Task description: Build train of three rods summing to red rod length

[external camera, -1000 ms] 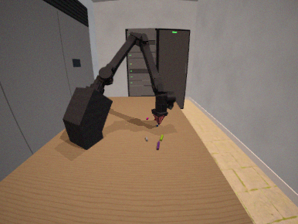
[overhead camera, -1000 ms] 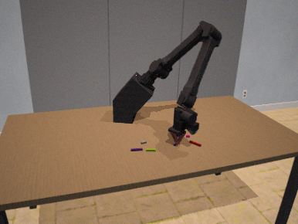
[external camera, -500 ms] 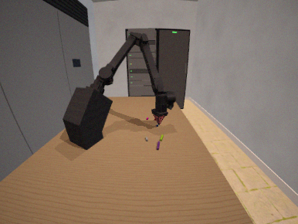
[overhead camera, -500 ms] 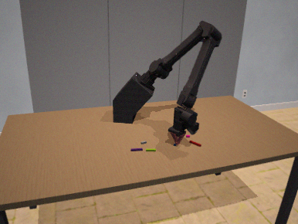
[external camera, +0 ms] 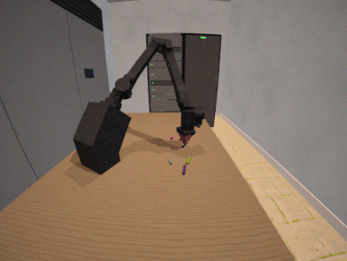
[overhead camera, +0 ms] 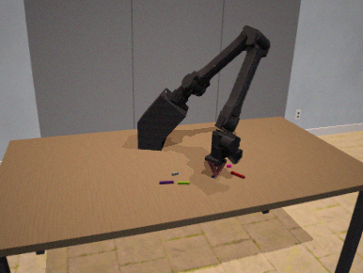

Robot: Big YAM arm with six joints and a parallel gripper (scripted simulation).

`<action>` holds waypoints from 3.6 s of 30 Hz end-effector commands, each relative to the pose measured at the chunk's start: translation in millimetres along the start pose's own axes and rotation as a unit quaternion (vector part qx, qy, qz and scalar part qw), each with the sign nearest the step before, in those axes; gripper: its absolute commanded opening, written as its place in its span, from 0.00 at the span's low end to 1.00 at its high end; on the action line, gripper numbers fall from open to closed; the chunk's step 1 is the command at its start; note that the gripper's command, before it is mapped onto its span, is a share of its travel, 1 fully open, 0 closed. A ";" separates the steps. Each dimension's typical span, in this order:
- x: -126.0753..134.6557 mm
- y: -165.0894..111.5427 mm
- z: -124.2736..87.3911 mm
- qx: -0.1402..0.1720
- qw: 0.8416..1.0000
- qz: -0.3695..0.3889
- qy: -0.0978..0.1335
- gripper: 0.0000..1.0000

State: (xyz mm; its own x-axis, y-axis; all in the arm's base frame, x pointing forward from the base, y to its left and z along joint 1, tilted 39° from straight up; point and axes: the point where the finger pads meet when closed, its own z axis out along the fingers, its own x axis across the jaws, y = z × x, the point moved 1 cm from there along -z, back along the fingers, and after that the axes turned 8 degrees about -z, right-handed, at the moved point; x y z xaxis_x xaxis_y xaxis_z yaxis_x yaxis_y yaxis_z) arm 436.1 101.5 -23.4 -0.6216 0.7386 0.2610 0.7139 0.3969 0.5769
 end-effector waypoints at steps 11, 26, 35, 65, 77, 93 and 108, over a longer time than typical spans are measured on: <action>4.7 2.7 1.2 -0.003 1.000 -0.013 -0.001 0.05; 4.7 2.8 1.2 -0.003 1.000 -0.013 -0.001 0.05; 3.4 0.0 6.9 0.000 1.000 -0.006 0.001 0.05; 2.4 2.6 16.6 -0.001 1.000 -0.003 0.000 0.05; 2.4 2.6 16.6 -0.001 1.000 -0.003 0.000 0.05; 2.4 2.6 16.6 -0.001 1.000 -0.003 0.000 0.13; 2.4 2.6 16.6 -0.001 1.000 -0.003 0.000 0.24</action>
State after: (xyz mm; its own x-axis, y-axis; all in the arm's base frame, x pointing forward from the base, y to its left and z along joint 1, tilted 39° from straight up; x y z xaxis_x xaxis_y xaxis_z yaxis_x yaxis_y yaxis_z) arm 437.7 108.1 -32.6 -0.6260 0.7359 0.2581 0.7106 0.4020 0.5775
